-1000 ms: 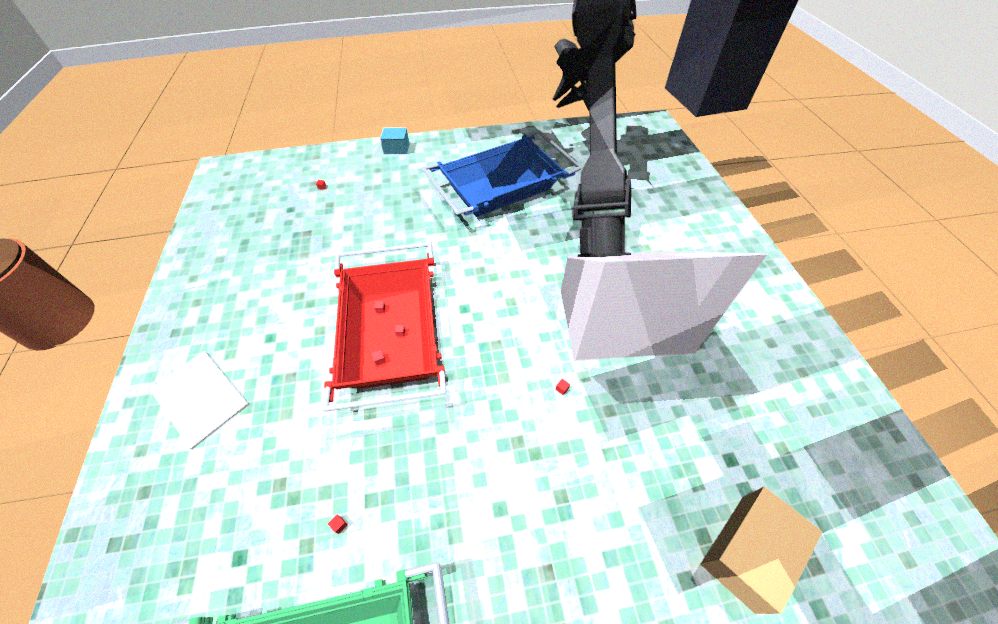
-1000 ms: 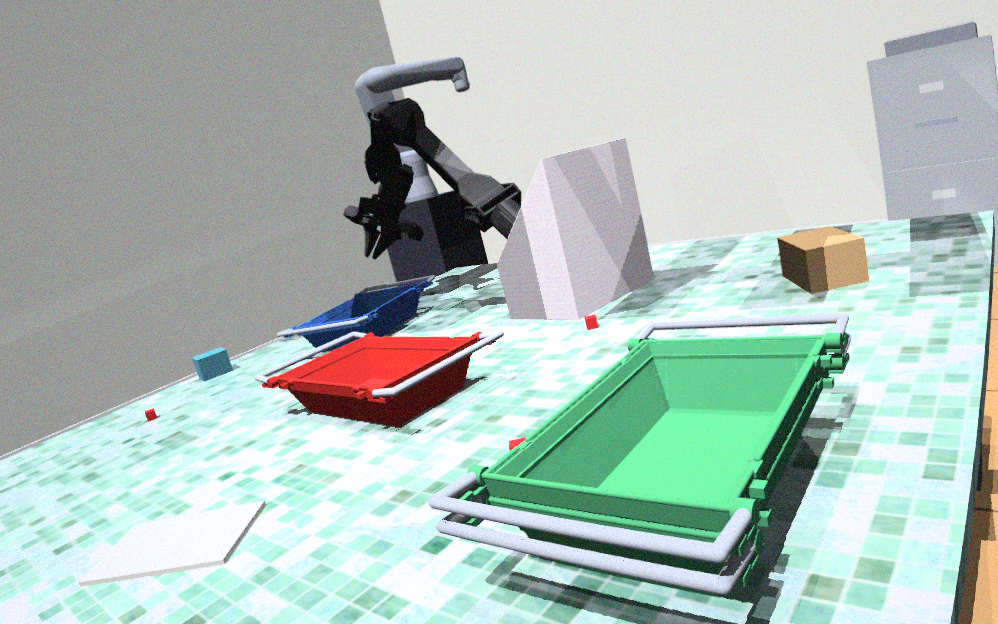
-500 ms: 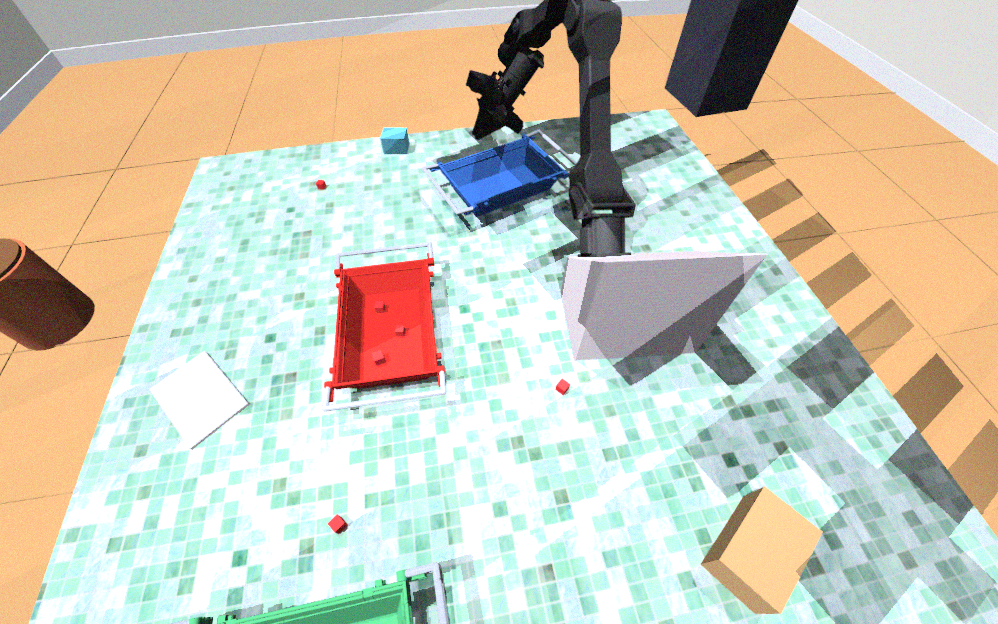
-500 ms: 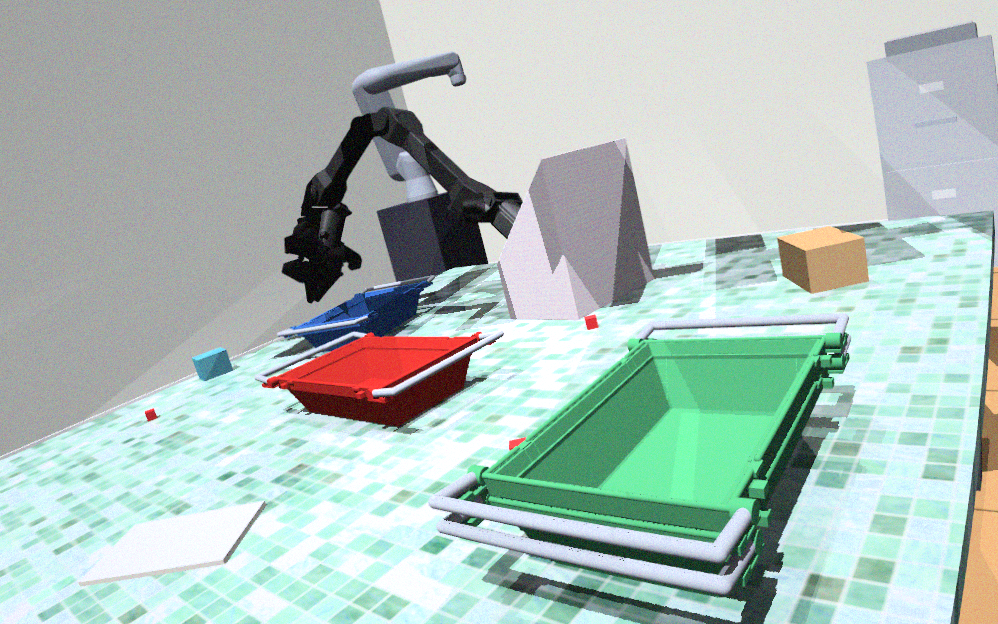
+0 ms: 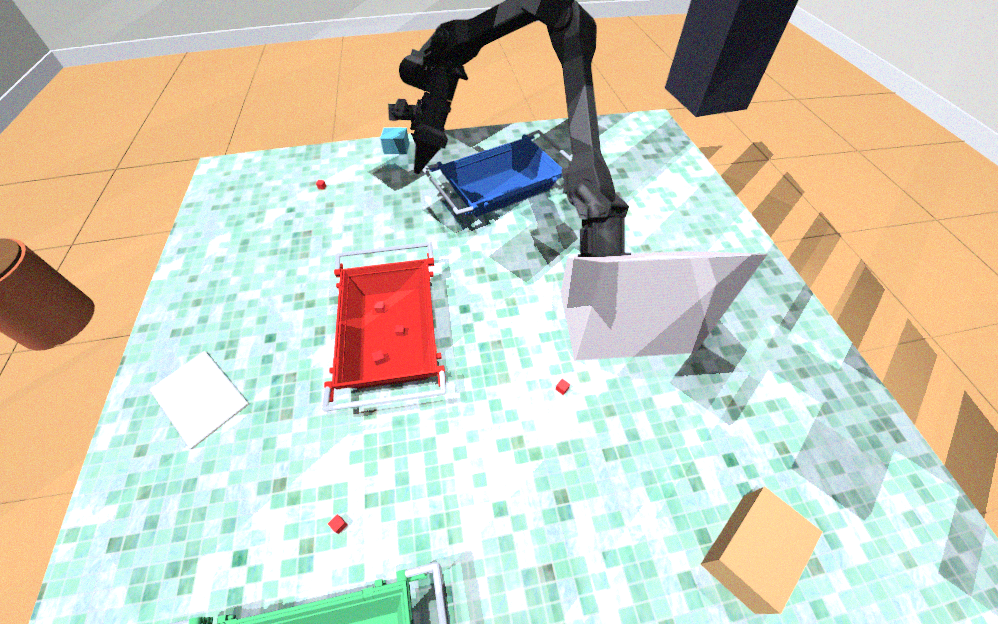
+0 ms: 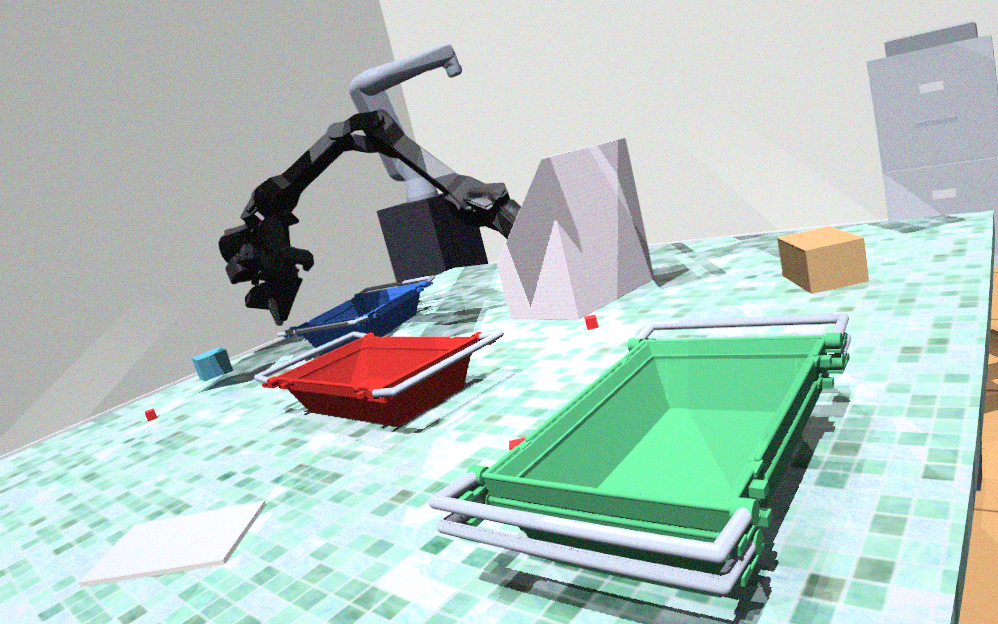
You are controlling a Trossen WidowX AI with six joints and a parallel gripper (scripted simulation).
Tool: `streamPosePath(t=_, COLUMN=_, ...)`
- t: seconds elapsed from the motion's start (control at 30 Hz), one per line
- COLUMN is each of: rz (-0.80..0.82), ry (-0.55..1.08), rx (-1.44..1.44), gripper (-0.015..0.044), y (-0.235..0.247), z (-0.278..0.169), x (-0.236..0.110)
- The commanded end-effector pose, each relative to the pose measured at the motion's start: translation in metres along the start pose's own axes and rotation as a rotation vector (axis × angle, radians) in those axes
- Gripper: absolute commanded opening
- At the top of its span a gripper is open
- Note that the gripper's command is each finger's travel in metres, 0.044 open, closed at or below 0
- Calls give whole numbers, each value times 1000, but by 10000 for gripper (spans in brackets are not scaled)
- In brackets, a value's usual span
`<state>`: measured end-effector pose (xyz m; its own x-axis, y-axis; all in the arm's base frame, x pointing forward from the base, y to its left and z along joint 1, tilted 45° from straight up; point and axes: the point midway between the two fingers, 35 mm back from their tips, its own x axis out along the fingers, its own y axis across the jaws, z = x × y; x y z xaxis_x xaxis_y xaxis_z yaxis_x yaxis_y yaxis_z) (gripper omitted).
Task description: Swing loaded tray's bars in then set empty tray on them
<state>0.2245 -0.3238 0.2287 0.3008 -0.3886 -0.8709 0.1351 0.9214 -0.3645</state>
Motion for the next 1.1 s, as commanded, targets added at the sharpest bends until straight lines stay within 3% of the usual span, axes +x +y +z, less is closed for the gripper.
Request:
streamPosePath(t=0.0, rz=39, ry=159, rx=20, gripper=82, y=45, z=15, x=44)
streamPosePath(t=0.23, rz=-143, ry=404, rx=23, gripper=82, y=127, z=42, x=92)
streamPosePath(t=0.43, rz=-407, ry=444, rx=-11, gripper=82, y=187, z=62, x=109)
streamPosePath(t=0.77, rz=-416, ry=442, rx=-12, gripper=82, y=187, z=61, x=113)
streamPosePath(t=1.07, rz=-417, ry=442, rx=-13, gripper=82, y=170, z=44, x=148)
